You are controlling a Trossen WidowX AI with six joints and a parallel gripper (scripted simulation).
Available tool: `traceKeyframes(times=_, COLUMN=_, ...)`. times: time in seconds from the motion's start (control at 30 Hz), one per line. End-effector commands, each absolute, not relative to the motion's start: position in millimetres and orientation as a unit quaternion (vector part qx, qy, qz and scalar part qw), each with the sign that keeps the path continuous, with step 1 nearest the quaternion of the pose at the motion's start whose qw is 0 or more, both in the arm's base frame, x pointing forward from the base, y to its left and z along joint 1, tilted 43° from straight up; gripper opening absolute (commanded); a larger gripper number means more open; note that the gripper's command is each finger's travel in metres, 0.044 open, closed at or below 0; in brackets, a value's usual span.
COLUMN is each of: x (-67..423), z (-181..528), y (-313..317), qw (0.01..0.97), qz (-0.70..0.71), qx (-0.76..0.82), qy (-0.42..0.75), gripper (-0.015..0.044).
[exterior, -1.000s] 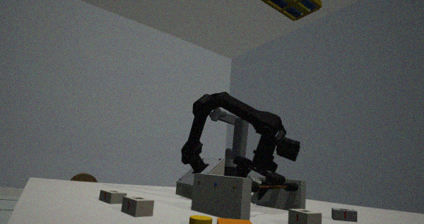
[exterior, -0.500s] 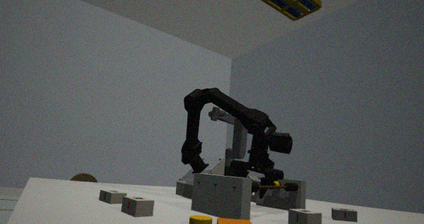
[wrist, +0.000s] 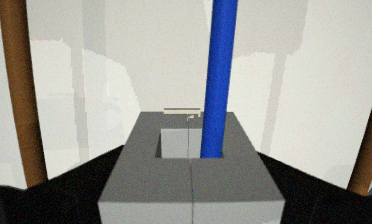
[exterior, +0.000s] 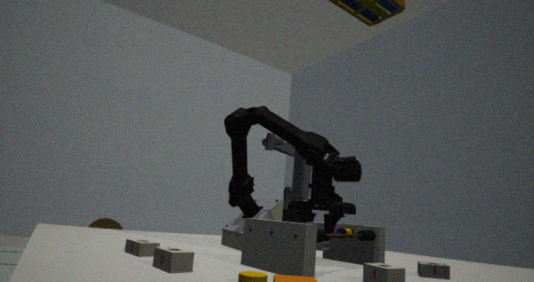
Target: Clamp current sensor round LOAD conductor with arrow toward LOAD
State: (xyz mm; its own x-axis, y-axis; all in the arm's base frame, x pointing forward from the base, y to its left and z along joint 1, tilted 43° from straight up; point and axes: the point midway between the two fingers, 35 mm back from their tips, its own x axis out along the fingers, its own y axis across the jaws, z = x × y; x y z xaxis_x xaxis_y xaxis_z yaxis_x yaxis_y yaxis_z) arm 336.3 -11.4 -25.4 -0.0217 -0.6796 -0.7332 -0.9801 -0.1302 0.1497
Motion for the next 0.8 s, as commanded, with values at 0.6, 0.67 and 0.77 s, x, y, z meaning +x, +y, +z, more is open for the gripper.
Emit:
traceKeyframes(times=0.6, x=343.2, z=-26.5, y=-10.4, qw=0.215, qz=0.350, qx=-0.666, qy=0.624, gripper=0.0000)
traceKeyframes(times=0.67, x=343.2, z=-26.5, y=-10.4, qw=0.215, qz=0.350, qx=-0.666, qy=0.624, gripper=0.0000)
traceKeyframes(times=0.77, x=344.1, z=-26.6, y=-10.3, qw=0.215, qz=0.350, qx=-0.666, qy=0.623, gripper=0.0000)
